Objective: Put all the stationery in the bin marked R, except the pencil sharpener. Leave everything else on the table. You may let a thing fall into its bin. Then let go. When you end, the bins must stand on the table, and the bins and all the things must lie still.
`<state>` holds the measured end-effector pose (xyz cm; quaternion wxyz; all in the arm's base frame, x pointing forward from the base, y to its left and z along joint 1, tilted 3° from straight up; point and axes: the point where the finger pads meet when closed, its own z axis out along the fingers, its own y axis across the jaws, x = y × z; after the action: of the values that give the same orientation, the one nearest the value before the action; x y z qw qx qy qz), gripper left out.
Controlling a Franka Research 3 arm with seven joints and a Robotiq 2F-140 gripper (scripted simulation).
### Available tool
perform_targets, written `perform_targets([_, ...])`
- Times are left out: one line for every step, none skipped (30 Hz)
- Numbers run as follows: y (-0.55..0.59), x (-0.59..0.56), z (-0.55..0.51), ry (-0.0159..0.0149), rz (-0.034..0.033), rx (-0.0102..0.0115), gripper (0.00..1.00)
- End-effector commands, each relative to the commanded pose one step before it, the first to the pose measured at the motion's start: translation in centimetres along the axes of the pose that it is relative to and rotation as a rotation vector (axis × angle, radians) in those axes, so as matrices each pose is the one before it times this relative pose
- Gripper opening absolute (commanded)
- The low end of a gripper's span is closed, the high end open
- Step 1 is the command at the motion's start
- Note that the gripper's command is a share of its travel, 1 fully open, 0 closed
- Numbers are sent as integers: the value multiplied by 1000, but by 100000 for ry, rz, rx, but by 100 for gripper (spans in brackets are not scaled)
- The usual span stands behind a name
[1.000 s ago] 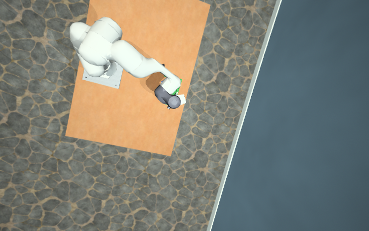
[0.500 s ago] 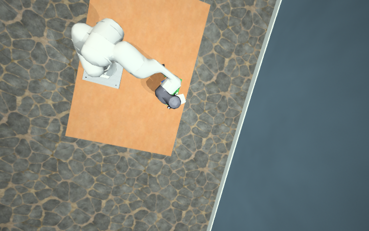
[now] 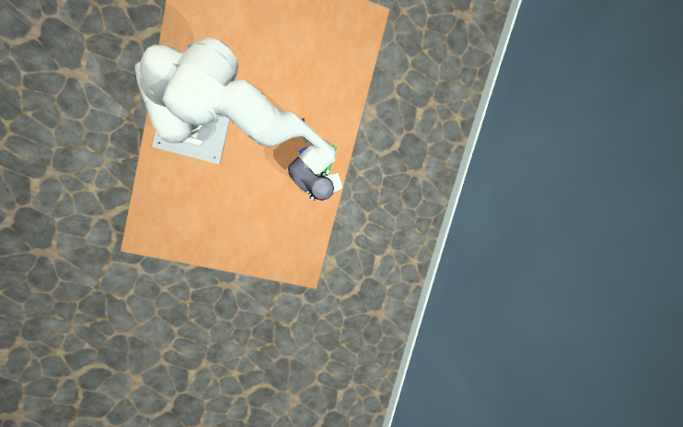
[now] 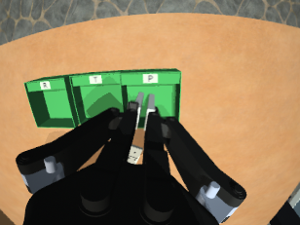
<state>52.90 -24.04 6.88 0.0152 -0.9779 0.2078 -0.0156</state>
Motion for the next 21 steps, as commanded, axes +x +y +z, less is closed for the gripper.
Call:
perform_targets([-27,298,875,976,-2292,148,5])
perform_targets([0,0,267,0,0,0,5])
perform_targets([0,0,73,0,0,0,5])
perform_targets([0,0,0,0,0,0,5])
perform_targets([0,0,0,0,0,0,5])
perform_targets([0,0,0,0,0,0,5])
perform_targets([0,0,0,0,0,0,5])
perform_targets([0,0,0,0,0,0,5])
perform_targets([0,0,0,0,0,0,5])
perform_targets([0,0,0,0,0,0,5])
perform_targets([0,0,0,0,0,0,5])
perform_targets([0,0,0,0,0,0,5])
perform_targets([0,0,0,0,0,0,5])
perform_targets([0,0,0,0,0,0,5])
perform_targets([0,0,0,0,0,0,5])
perform_targets([0,0,0,0,0,0,5])
perform_targets([0,0,0,0,0,0,5])
perform_targets([0,0,0,0,0,0,5])
perform_targets([0,0,0,0,0,0,5])
perform_targets([0,0,0,0,0,0,5])
perform_targets([0,0,0,0,0,0,5])
